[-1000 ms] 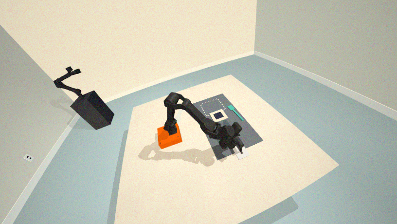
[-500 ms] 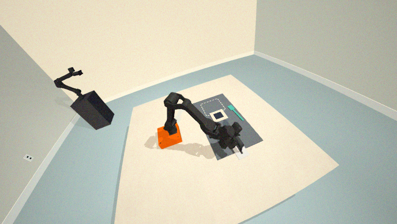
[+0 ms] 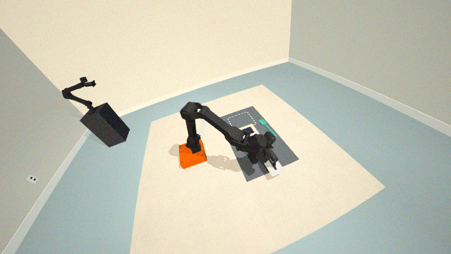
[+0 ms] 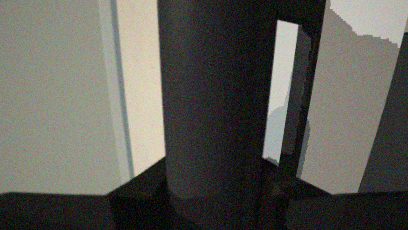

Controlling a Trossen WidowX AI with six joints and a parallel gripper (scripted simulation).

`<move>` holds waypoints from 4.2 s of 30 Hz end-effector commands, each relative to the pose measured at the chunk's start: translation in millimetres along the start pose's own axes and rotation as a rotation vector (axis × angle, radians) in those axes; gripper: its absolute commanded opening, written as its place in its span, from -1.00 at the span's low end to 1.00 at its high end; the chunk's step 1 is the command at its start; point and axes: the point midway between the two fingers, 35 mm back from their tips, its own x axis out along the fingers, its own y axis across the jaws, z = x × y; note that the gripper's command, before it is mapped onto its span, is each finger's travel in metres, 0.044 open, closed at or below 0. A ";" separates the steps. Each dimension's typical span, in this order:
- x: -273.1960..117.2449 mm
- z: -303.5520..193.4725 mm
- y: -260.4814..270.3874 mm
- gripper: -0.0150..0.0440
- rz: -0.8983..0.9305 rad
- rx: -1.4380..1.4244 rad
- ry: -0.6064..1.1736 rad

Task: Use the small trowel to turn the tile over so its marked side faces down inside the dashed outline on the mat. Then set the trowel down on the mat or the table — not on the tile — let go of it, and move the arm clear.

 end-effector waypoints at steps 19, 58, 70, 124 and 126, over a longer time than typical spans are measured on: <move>14.5 -128.5 6.9 -0.49 -0.005 -0.050 -0.065; 37.0 -142.4 -27.9 -0.49 0.003 -0.054 -0.075; 38.2 -158.2 -27.2 -0.49 0.001 -0.053 -0.073; 11.2 -209.3 6.1 -0.49 0.005 0.031 -0.003; 9.1 -212.2 8.7 -0.49 0.005 0.031 -0.003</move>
